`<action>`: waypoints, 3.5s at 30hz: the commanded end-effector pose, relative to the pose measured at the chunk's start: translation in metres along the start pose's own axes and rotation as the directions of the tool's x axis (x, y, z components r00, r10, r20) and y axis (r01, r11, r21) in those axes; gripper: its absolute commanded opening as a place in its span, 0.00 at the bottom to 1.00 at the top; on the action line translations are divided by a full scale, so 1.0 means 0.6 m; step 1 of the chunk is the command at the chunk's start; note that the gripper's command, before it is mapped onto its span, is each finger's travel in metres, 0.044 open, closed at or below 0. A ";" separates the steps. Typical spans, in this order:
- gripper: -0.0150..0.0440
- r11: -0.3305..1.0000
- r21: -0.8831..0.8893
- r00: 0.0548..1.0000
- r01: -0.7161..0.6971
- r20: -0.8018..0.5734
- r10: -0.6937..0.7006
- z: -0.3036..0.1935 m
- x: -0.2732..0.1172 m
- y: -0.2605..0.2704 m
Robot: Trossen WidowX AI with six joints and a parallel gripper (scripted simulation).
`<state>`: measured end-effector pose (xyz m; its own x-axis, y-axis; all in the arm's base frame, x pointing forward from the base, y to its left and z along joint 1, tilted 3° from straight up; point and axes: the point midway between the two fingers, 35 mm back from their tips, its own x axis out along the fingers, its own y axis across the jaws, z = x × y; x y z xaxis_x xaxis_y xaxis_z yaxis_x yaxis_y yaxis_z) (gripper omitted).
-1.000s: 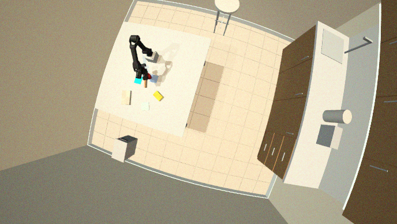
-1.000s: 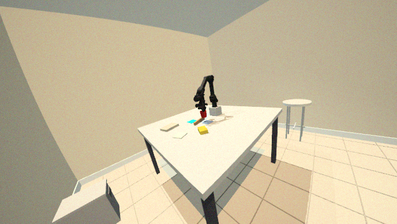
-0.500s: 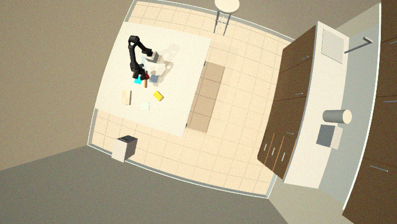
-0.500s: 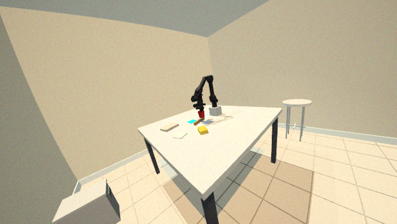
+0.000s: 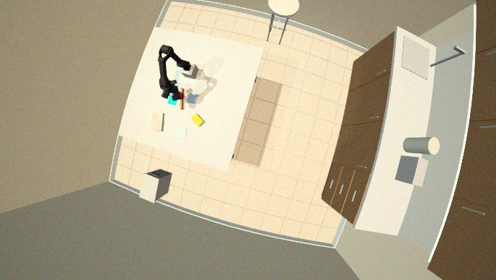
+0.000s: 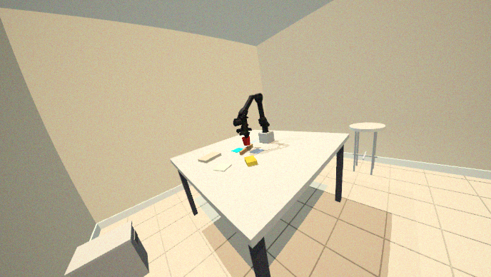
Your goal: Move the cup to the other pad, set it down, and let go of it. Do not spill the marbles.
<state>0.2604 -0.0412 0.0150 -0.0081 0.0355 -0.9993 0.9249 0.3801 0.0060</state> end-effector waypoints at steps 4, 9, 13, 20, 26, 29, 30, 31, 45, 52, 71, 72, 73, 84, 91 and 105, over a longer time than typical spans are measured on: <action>0.25 1.000 -0.005 1.000 0.000 0.005 0.000 0.028 -0.002 -0.003; 0.25 1.000 -0.005 1.000 0.000 0.006 0.000 0.045 -0.003 -0.007; 0.25 1.000 -0.005 1.000 0.001 0.007 -0.001 0.060 -0.004 -0.010; 0.25 1.000 -0.005 1.000 0.001 0.009 -0.001 0.086 -0.005 -0.016; 0.25 1.000 -0.005 1.000 0.001 0.011 -0.001 0.110 -0.006 -0.020; 0.25 1.000 -0.005 1.000 0.002 0.011 -0.002 0.123 -0.007 -0.023; 0.25 1.000 -0.005 1.000 0.002 0.012 -0.002 0.127 -0.007 -0.024; 0.25 1.000 -0.005 1.000 0.002 0.012 -0.002 0.132 -0.008 -0.025; 0.25 1.000 -0.005 1.000 0.003 0.015 -0.003 0.188 -0.012 -0.036; 0.25 1.000 -0.005 1.000 0.003 0.015 -0.003 0.189 -0.003 -0.036; 0.25 1.000 -0.005 1.000 0.003 0.015 -0.003 0.192 0.053 -0.035; 0.25 1.000 -0.005 1.000 0.003 0.015 -0.003 0.192 0.056 -0.036; 0.25 1.000 -0.005 1.000 0.003 0.015 -0.003 0.192 0.059 -0.036; 0.25 1.000 -0.005 1.000 0.003 0.015 -0.003 0.191 0.083 -0.037; 0.25 1.000 0.000 1.000 -0.004 0.019 0.004 0.194 0.078 -0.034; 0.43 1.000 0.000 1.000 -0.004 0.019 0.004 0.194 0.078 -0.034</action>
<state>0.2855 -0.1548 -0.0362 0.0023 0.0196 -0.9998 0.9250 0.3799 0.0096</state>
